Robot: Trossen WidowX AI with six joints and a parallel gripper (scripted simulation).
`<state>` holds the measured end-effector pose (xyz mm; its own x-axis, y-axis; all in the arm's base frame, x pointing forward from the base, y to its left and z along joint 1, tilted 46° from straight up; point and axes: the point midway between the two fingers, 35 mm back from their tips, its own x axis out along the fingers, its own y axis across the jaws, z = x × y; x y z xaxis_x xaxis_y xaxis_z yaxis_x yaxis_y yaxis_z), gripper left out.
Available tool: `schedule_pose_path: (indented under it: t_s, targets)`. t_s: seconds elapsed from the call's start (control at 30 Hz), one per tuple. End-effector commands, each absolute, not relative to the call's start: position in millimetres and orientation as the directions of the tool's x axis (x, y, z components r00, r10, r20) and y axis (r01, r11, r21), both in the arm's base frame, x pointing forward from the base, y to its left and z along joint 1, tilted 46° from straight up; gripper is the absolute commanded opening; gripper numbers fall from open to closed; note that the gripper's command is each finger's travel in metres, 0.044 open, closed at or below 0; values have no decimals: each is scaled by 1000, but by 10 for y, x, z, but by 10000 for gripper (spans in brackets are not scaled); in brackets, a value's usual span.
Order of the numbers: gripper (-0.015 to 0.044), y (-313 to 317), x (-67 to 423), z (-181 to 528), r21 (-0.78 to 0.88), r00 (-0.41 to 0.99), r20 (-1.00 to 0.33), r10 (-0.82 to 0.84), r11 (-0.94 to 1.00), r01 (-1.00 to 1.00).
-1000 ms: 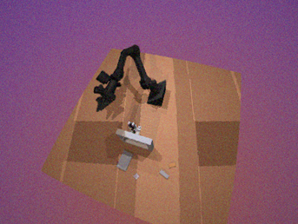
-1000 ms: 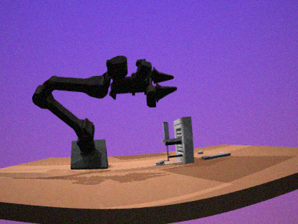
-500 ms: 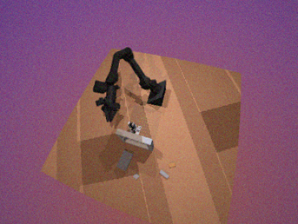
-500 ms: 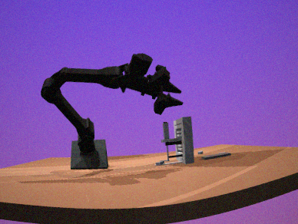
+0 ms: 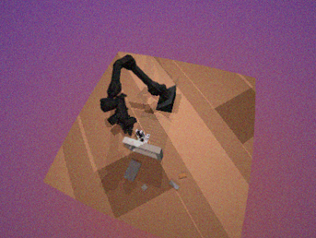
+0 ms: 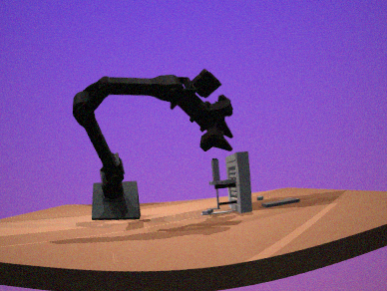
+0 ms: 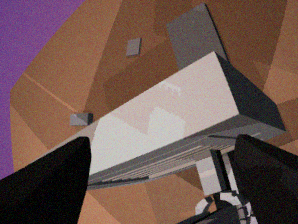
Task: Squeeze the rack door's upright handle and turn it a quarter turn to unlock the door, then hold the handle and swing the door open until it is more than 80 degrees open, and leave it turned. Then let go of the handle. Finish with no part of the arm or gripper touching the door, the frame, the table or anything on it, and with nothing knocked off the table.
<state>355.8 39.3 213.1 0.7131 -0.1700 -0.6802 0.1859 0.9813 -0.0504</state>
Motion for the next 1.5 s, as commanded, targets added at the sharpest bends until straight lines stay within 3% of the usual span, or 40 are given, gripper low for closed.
schedule_pose_path:
  t_s: [0.0,0.47,0.97,1.47]
  targets:
    - [299,441,3539,1973,-131,628,-743,-229,971,199]
    - [299,557,3377,1707,-399,367,-817,-445,896,196]
    - [299,687,3244,1709,-696,190,-691,-698,713,85]
    - [299,612,3268,1632,-710,167,-685,-709,701,69]
